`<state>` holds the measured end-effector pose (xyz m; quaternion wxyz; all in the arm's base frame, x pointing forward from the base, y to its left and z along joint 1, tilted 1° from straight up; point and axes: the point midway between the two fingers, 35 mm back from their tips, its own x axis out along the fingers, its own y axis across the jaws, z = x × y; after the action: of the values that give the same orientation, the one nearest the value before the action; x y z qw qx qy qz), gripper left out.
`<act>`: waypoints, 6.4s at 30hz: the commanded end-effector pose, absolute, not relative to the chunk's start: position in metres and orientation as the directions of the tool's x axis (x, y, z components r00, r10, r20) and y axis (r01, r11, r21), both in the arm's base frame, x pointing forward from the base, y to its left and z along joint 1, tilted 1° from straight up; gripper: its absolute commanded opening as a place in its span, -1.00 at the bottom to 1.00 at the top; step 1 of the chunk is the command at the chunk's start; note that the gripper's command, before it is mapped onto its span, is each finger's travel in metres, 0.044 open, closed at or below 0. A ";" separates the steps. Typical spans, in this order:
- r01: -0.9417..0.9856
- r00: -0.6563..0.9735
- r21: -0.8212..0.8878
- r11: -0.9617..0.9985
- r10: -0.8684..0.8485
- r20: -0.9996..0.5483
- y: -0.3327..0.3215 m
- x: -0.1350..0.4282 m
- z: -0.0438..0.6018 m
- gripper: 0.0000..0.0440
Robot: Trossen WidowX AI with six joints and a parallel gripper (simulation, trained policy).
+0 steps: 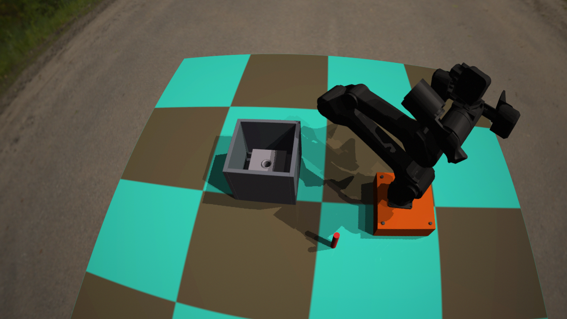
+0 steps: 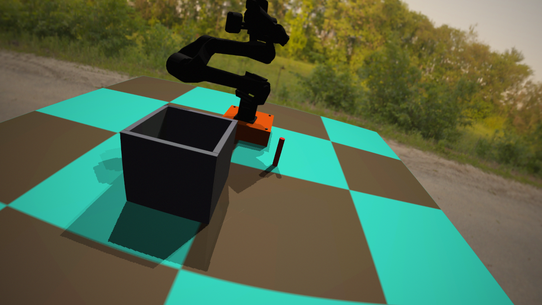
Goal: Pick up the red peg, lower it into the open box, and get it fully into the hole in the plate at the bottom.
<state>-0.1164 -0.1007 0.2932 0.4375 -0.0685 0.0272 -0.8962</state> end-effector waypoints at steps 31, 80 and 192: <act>0.271 -0.949 0.649 -0.711 -0.083 0.305 0.041 -0.170 0.388 1.00; 0.242 -0.337 0.923 0.300 0.918 -0.210 0.254 -0.023 0.335 1.00; 0.935 -0.015 0.062 0.350 0.213 -0.977 0.156 0.176 0.057 -1.00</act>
<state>0.1724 0.1536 0.0478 0.5341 0.4450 0.6285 -0.3489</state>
